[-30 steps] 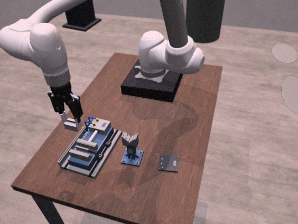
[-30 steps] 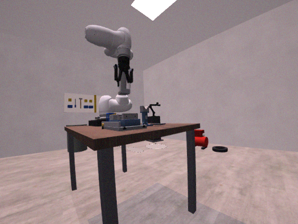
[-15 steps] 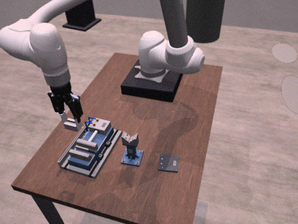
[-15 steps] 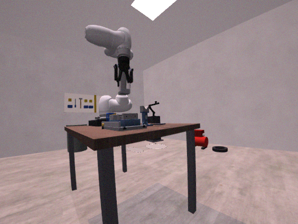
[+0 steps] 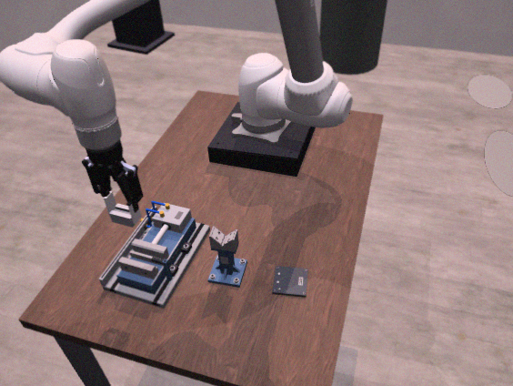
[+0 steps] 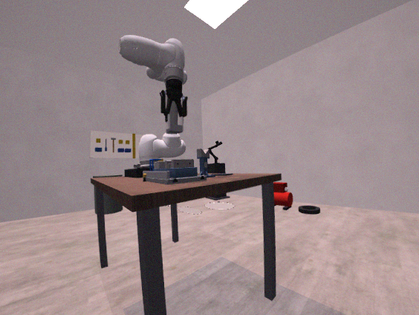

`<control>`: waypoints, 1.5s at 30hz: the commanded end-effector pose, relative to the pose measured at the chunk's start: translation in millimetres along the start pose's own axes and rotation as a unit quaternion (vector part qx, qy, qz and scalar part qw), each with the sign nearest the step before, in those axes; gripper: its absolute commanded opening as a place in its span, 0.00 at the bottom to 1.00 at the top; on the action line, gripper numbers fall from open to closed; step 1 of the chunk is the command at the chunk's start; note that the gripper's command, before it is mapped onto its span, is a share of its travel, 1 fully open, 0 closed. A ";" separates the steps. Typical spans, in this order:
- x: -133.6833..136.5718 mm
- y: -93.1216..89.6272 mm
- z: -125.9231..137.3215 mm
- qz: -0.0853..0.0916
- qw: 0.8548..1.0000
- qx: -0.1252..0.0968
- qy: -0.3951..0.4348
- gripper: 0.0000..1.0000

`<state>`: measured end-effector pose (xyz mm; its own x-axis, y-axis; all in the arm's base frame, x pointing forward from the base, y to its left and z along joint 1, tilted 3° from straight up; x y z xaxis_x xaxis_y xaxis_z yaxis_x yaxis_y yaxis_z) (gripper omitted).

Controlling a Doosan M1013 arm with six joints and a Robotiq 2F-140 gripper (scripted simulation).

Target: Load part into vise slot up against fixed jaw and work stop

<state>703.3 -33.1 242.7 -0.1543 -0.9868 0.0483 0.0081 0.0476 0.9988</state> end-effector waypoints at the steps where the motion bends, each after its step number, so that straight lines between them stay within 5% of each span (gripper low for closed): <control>1: 2.0 -2.0 -1.7 -0.001 1.000 -0.003 0.001 0.00; 18: 2.3 -13.9 -1.9 -0.001 1.000 -0.003 0.003 0.00; 45: 3.1 -59.2 -2.6 -0.001 1.000 -0.003 0.003 0.00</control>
<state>706.0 -36.3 196.6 -0.1520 -0.9873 0.0465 0.0084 0.0457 0.9989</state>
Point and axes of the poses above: the point where the finger pads meet when closed, its own y axis back along the fingers, its own x axis across the jaws, z = x × y, the point moved 6 cm from there along y, back along the fingers, and after that the axes turned 15 degrees about -y, right-handed, at the moved point
